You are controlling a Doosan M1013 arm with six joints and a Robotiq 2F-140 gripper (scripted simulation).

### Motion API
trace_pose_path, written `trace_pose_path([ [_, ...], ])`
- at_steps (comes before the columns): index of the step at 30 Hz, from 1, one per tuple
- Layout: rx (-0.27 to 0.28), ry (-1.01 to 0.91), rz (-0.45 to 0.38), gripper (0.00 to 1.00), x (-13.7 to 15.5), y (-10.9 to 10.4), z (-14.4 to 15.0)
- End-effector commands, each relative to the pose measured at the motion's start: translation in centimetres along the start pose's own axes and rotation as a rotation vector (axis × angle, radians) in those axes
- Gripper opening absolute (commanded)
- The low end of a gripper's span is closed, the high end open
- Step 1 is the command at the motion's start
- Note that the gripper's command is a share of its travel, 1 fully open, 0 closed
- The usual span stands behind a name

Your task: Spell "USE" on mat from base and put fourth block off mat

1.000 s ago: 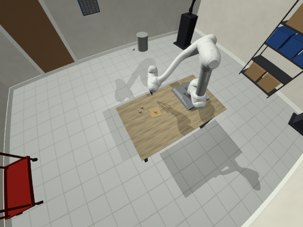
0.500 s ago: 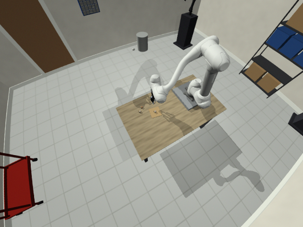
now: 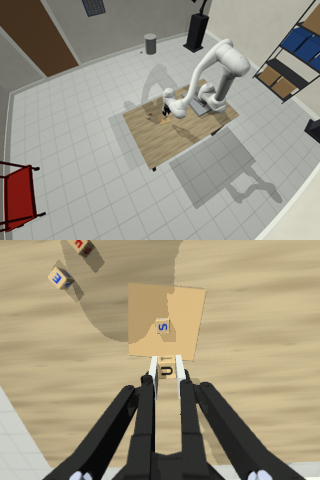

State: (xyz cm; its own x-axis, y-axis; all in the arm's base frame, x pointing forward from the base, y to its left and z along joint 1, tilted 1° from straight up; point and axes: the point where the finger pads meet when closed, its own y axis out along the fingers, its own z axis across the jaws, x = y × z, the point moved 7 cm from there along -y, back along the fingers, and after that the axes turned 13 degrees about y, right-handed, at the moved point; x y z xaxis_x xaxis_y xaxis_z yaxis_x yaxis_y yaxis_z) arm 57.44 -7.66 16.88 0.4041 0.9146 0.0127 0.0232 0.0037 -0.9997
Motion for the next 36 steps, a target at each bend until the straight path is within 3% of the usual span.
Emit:
trace_pose_path([
  [1, 0.001, 0.008, 0.006, 0.13, 0.5, -0.2, -0.2],
  [16, 0.001, 0.008, 0.007, 0.13, 0.5, 0.4, -0.2],
  [30, 0.001, 0.008, 0.007, 0.13, 0.4, 6.3, -0.2],
  [36, 0.001, 0.008, 0.007, 0.13, 0.4, 7.9, -0.2],
])
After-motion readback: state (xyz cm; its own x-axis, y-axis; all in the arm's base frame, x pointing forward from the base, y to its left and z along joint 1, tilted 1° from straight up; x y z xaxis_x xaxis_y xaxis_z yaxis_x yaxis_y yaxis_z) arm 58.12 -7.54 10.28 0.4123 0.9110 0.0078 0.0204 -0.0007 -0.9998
